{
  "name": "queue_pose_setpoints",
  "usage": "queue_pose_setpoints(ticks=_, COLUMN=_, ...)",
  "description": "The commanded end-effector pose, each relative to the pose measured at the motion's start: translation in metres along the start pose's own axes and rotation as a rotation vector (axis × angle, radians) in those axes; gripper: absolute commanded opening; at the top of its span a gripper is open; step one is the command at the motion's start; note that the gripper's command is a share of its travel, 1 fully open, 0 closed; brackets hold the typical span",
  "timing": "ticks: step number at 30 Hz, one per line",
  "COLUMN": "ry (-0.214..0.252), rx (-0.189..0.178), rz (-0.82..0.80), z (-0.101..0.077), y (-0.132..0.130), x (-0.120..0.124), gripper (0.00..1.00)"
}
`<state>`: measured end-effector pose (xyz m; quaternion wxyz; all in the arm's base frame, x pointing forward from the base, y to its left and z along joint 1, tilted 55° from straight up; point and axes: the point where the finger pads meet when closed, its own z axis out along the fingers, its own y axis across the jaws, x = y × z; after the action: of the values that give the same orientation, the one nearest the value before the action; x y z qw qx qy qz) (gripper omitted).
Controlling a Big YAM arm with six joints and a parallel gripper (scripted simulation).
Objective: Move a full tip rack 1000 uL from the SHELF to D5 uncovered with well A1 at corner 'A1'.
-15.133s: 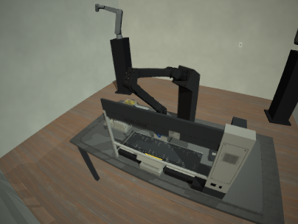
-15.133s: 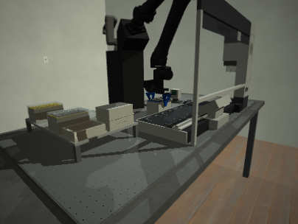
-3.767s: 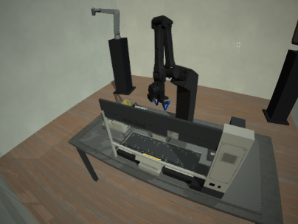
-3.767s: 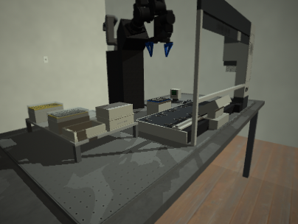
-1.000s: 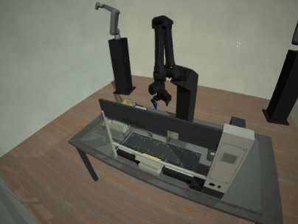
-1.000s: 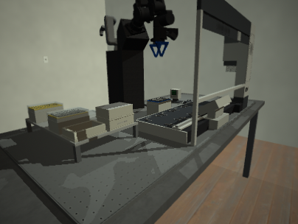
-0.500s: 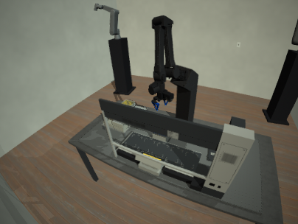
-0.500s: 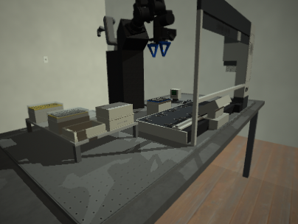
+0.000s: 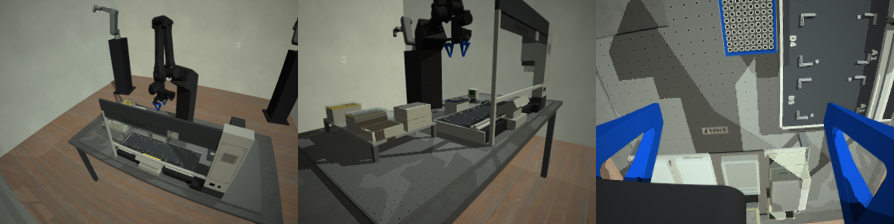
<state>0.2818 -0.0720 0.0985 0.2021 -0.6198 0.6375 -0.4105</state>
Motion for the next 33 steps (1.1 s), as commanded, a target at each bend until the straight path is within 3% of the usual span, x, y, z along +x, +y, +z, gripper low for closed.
queue_pose_setpoints(ticks=1, ry=0.01, rx=0.015, rz=-0.094, z=-0.001, y=-0.004, x=0.004, gripper=1.0)
queue_pose_setpoints(ticks=8, ry=-0.008, rx=0.01, rz=-0.107, z=-0.001, y=-0.016, x=-0.002, gripper=1.0)
queue_pose_setpoints(ticks=17, ry=0.002, rx=0.013, rz=-0.089, z=-0.001, y=-0.012, x=0.001, gripper=1.0)
queue_pose_setpoints(ticks=33, ry=0.008, rx=0.006, rz=-0.094, z=0.025, y=-0.009, x=0.003, gripper=1.0)
